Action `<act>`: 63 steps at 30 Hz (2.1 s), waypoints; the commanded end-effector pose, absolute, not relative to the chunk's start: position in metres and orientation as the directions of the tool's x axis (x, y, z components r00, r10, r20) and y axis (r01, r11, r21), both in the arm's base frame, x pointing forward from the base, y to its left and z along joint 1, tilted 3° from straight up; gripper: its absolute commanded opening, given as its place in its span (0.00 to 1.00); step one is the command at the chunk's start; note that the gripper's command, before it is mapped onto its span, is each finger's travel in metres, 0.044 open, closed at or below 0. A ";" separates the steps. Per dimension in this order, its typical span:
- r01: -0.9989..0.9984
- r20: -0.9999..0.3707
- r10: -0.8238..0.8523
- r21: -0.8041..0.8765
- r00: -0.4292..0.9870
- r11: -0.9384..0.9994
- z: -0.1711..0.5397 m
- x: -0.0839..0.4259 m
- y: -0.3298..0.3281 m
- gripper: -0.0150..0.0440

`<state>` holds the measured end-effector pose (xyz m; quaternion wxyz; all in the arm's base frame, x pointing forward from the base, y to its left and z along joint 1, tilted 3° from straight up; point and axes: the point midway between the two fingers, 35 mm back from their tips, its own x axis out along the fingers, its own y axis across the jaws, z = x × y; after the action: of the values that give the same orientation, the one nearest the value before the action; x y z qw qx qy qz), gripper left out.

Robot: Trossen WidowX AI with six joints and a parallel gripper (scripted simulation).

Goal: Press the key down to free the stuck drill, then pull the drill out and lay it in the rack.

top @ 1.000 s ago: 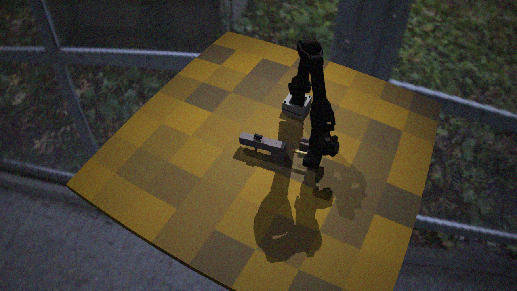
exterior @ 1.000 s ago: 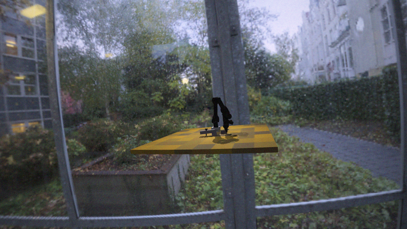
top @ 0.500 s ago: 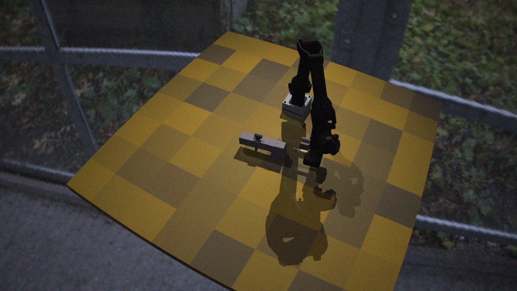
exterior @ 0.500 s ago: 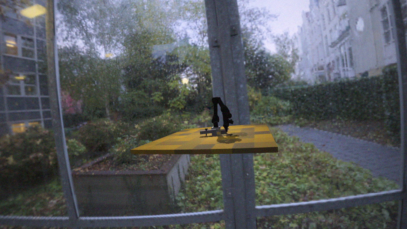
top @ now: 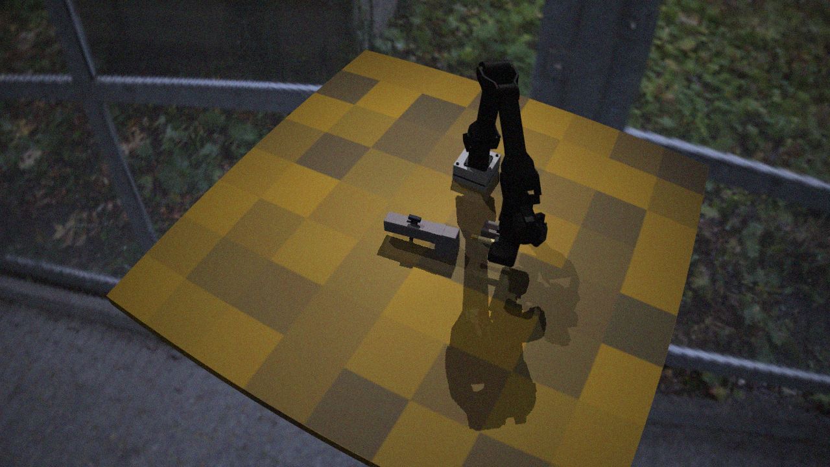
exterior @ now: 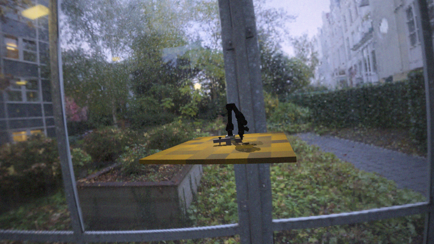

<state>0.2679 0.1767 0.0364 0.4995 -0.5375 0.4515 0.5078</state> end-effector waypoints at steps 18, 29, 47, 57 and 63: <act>-0.992 -0.996 0.019 -0.085 0.084 -0.088 0.048 0.267 0.176 0.25; -0.992 -0.996 0.019 -0.085 0.084 -0.088 0.053 0.267 0.176 0.25; -0.992 -0.996 0.019 -0.085 0.084 -0.088 0.062 0.267 0.175 0.25; -0.992 -0.996 0.019 -0.085 0.084 -0.088 0.066 0.267 0.174 0.25; -0.993 -0.996 0.019 -0.084 0.083 -0.088 0.063 0.256 0.175 0.25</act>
<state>0.2610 0.1752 0.0628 0.5001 -0.5368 0.4524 0.5070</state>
